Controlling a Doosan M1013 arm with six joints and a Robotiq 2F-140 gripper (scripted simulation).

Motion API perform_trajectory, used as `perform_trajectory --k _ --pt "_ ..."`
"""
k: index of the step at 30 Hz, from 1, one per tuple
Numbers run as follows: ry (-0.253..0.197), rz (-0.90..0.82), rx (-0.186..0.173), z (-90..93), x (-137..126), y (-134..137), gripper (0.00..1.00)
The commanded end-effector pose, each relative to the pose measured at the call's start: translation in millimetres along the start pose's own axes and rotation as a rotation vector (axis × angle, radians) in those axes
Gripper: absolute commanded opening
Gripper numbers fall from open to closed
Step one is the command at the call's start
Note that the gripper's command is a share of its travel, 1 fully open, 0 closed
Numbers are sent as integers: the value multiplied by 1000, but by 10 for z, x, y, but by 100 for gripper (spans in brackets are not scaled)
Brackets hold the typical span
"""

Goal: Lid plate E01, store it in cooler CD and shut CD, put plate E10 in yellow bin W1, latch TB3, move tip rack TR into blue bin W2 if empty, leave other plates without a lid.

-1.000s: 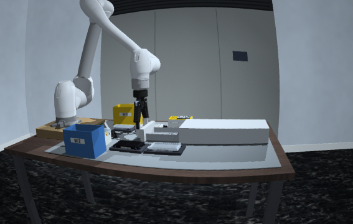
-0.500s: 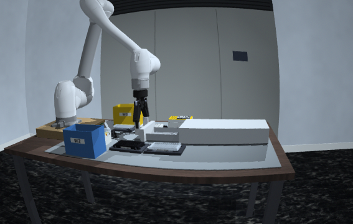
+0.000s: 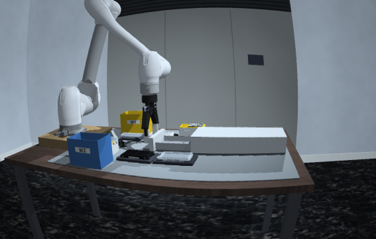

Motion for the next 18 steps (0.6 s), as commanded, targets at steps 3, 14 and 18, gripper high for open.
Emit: perform_trajectory --k 3,14,18 --pt "0 0 0 -62 0 0 87" --pt "0 0 0 -182 0 0 87" --pt "0 0 0 -235 0 0 87"
Point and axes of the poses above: the point where the finger pads meet when closed, its own z axis out along the fingers, its own y axis across the jaws, x = y × z, the point moved 8 cm from there along -z, back along the fingers, and after that the axes turned 11 degrees about z, right-handed, at the moved point
